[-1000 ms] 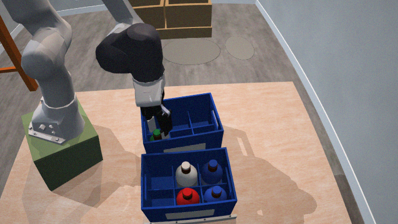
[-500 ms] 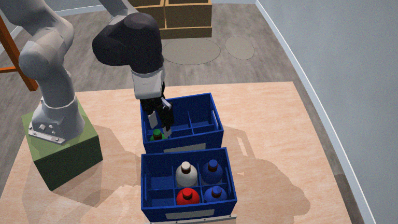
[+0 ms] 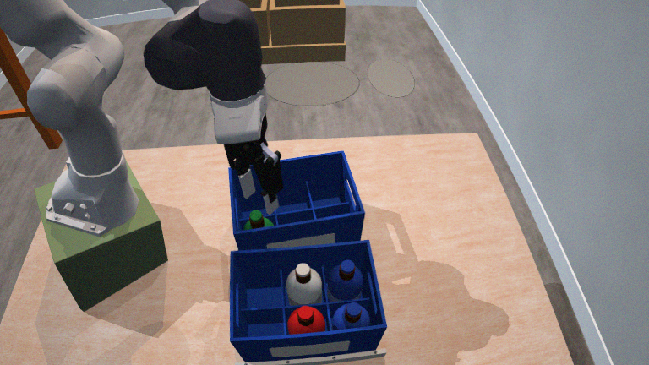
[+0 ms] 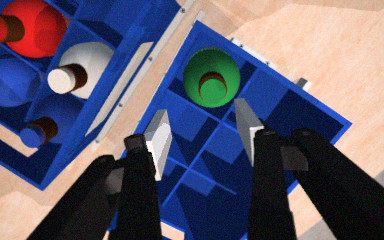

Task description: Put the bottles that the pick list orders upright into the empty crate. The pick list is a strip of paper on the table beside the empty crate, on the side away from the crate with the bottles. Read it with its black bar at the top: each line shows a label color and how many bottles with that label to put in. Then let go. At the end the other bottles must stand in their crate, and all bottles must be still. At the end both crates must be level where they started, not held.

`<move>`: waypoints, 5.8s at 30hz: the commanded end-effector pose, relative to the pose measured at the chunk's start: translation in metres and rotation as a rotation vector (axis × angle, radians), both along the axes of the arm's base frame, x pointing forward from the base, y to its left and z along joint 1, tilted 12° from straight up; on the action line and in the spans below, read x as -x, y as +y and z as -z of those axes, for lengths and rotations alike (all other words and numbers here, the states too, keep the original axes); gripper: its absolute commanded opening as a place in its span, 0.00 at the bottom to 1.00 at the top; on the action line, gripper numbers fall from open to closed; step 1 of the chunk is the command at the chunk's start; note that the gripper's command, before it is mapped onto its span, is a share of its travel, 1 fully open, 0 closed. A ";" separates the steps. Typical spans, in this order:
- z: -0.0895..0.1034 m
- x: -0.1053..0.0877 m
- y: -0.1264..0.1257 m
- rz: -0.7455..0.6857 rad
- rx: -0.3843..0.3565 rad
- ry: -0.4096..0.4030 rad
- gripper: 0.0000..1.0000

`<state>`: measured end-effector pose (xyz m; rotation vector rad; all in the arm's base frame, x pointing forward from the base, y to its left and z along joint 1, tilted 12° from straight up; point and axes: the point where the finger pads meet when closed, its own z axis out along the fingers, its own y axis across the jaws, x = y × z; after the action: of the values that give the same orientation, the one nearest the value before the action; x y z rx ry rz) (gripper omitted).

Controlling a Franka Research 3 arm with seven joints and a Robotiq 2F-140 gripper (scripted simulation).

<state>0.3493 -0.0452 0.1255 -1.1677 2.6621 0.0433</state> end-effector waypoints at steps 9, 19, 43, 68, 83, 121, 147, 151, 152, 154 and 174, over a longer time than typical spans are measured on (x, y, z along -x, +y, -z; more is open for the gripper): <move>-0.017 0.012 0.000 0.005 -0.005 0.029 0.38; -0.017 0.012 0.000 0.005 -0.005 0.029 0.38; -0.017 0.012 0.000 0.005 -0.005 0.029 0.38; -0.017 0.012 0.000 0.005 -0.005 0.029 0.38; -0.017 0.012 0.000 0.005 -0.005 0.029 0.38; -0.017 -0.066 -0.107 0.005 -0.005 0.029 0.38; -0.019 -0.142 -0.200 0.005 -0.005 0.029 0.38; -0.019 -0.155 -0.215 0.005 -0.005 0.029 0.38; -0.019 -0.158 -0.219 0.005 -0.005 0.029 0.38; -0.019 -0.161 -0.223 0.005 -0.005 0.029 0.38; -0.019 -0.163 -0.225 0.005 -0.005 0.029 0.38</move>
<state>0.5121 -0.2714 0.1455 -1.1506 2.6967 0.0620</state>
